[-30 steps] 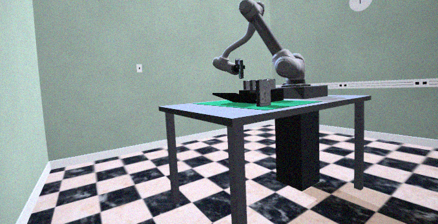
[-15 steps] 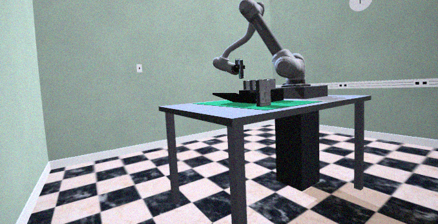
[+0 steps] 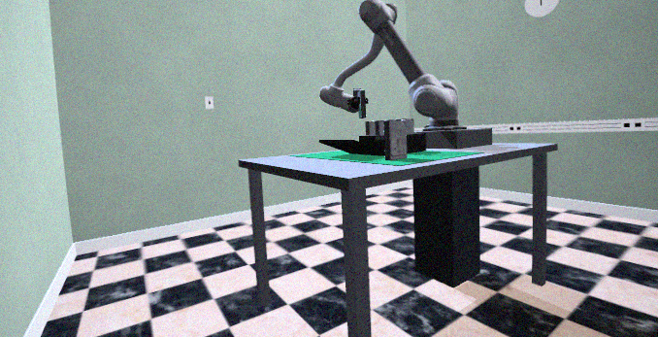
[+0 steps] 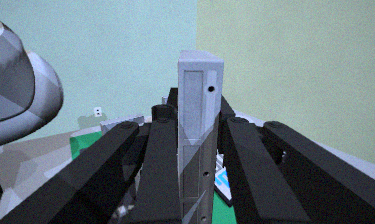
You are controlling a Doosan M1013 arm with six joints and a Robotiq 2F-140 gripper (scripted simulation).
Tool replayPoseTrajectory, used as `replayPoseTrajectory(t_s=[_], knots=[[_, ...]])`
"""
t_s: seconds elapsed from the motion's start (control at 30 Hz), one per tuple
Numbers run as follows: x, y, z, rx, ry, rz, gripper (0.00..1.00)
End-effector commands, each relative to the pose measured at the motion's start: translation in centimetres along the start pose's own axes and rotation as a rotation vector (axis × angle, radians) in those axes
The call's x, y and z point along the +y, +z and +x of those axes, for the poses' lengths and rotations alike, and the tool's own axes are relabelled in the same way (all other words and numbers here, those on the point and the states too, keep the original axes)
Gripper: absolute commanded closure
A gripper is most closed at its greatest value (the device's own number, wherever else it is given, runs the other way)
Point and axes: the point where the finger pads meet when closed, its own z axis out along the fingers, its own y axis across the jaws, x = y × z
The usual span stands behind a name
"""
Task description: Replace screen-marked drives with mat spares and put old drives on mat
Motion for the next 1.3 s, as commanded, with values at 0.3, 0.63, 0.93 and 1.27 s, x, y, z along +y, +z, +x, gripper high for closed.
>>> replayPoseTrajectory(t_s=[0.3,0.63,0.93,1.27], knots=[[0.1,-0.1,0.0,0.0,-0.001,0.0,0.9],[0.4,-0.6,0.0,0.0,-0.001,0.0,0.9],[0.8,-1.1,0.0,0.0,-0.001,0.0,0.9],[1.5,-2.0,0.1,0.0,-0.001,0.0,0.9]])
